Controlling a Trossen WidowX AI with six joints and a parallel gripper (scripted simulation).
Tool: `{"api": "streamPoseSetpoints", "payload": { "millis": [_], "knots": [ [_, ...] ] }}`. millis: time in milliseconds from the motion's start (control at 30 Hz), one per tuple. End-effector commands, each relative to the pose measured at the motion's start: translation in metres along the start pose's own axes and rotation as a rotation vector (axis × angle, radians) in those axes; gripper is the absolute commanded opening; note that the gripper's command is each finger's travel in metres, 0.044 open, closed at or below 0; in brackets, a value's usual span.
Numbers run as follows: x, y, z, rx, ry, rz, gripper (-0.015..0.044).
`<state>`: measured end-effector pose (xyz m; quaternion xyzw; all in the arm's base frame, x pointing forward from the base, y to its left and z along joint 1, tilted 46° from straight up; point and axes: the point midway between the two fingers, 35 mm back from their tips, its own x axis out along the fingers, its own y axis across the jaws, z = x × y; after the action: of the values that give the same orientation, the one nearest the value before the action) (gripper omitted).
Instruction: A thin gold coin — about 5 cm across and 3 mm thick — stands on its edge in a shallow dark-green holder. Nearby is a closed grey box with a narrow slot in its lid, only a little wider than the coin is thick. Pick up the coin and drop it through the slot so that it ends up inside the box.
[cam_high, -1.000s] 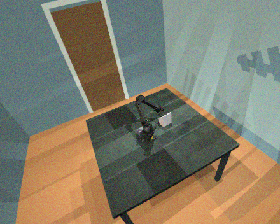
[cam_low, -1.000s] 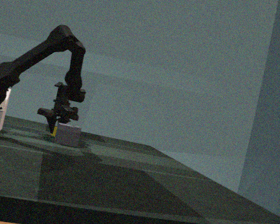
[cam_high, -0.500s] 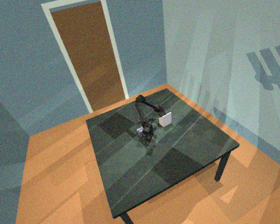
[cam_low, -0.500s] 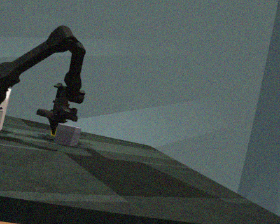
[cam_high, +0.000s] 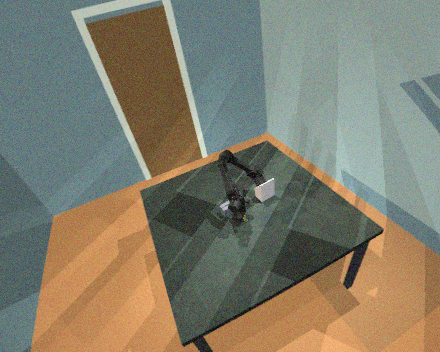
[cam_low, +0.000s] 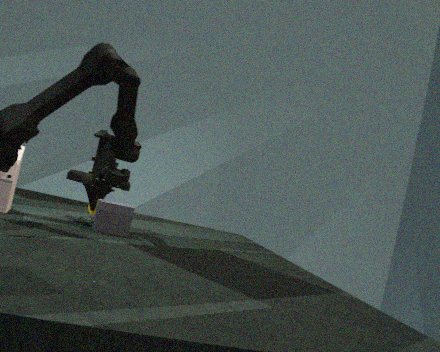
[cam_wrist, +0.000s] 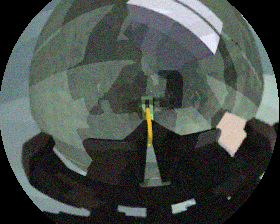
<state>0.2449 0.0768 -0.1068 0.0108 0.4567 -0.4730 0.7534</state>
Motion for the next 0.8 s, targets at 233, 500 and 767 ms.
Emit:
{"api": "streamPoseSetpoints", "payload": {
  "millis": [233,500,767],
  "knots": [
    [-0.027,0.003,0.001,0.009,0.007,0.007,0.0],
    [-0.047,0.002,0.001,0.009,0.007,0.007,0.0],
    [-0.068,0.0,0.001,0.009,0.006,0.006,0.0]
  ]
}}
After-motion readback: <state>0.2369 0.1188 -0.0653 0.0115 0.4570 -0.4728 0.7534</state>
